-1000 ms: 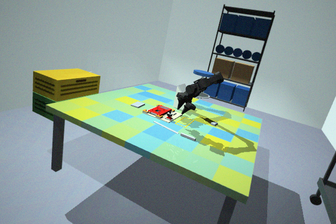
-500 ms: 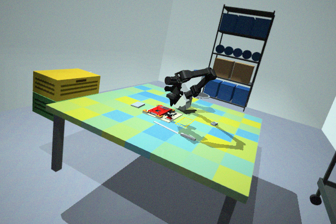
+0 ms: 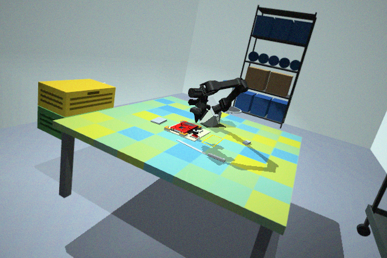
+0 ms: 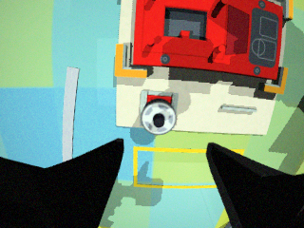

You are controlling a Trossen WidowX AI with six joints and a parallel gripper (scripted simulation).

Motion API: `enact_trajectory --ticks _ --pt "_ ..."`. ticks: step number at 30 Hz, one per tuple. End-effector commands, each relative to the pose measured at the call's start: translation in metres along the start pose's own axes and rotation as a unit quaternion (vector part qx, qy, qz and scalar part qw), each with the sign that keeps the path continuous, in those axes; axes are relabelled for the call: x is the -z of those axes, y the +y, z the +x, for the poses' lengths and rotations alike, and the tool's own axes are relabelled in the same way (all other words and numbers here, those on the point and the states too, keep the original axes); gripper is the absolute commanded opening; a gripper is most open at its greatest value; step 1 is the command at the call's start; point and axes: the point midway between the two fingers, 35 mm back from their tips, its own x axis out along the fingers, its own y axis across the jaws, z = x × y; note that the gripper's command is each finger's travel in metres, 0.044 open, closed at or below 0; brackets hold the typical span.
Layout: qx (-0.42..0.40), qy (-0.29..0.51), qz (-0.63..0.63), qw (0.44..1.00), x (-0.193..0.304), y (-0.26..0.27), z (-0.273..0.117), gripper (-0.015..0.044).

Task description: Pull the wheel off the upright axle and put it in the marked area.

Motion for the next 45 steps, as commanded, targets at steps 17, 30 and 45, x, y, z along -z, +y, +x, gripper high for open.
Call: enact_trajectory --ticks 17,30,45 --pt "-0.003 0.002 0.0 1.0 0.0 0.004 0.072 0.03" --pt "0.0 0.0 -0.002 1.0 0.001 0.004 0.07 0.0162" --pt "0.0 0.0 -0.002 1.0 0.0 0.004 0.067 0.0"
